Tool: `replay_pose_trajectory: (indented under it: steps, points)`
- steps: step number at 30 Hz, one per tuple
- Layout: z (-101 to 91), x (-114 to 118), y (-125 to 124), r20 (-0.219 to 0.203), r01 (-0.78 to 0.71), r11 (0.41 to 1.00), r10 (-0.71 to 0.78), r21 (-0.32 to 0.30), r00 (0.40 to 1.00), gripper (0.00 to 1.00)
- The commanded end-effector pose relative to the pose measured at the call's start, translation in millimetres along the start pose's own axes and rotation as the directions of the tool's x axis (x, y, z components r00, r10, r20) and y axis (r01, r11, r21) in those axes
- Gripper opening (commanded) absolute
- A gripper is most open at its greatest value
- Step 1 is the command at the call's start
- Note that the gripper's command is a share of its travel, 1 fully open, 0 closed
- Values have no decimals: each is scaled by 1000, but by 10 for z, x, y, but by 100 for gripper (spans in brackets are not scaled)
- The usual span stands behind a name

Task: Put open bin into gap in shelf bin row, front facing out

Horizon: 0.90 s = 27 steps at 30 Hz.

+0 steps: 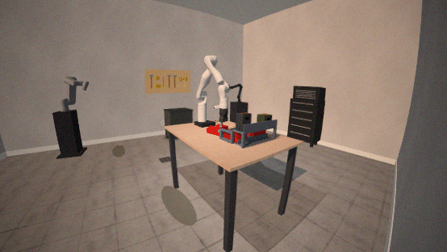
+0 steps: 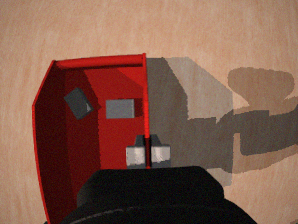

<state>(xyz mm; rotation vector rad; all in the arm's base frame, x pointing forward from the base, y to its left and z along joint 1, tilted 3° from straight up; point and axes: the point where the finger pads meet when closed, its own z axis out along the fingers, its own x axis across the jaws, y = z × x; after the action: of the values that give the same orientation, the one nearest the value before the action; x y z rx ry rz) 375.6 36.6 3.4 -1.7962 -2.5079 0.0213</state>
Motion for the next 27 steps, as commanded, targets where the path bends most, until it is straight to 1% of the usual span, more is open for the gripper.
replay_pose_trajectory:
  steps: [1, 15, 27]
  points:
    - [-6, -1, 6, 0, 0, 1000, 0, -2, 1000, 0]
    - [-16, -1, 6, 0, 0, 1000, 0, -2, 1000, 0]
    - [-106, -1, 6, 0, 0, 1000, 0, -2, 1000, 0]
